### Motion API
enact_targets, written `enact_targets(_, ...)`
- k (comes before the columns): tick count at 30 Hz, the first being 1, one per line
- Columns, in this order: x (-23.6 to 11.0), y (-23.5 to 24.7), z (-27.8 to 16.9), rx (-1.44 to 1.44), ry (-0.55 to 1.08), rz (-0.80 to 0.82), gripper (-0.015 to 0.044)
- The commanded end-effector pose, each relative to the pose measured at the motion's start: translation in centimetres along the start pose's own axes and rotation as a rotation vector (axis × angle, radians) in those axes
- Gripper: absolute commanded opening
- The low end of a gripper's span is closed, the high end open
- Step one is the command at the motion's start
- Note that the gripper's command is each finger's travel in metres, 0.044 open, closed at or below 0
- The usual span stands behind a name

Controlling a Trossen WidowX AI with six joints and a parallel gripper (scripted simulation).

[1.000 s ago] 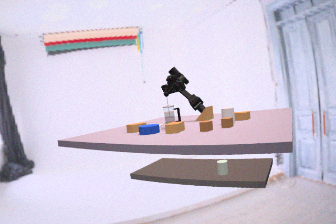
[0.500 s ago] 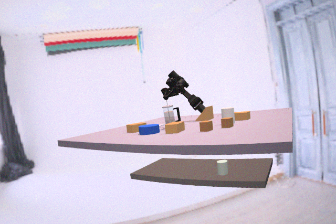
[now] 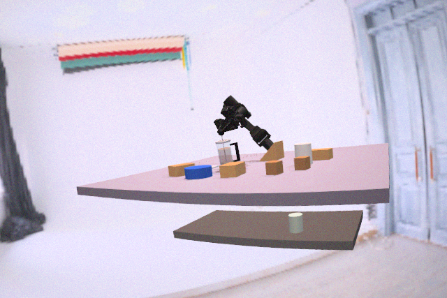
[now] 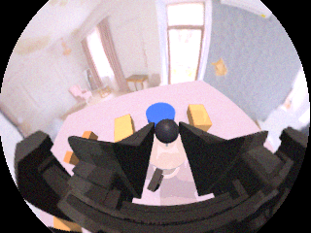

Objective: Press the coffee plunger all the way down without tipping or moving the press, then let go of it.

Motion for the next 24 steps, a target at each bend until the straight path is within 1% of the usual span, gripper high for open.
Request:
enact_targets(1, 0.58, 0.03, -1.16, -0.040, 0.041, -0.020, 0.0119)
enact_targets(24, 0.65, 0.31, -1.08, -0.040, 0.041, -0.020, 0.0119)
Point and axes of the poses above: the point midway between the two fingers, 35 mm back from their tips, its own x axis out along the fingers, its own y axis across the jaws, z = x × y, the point moved 4 cm from there along -x, back along the fingers, and after that the axes turned 1 degree about x, right-handed, at the moved point
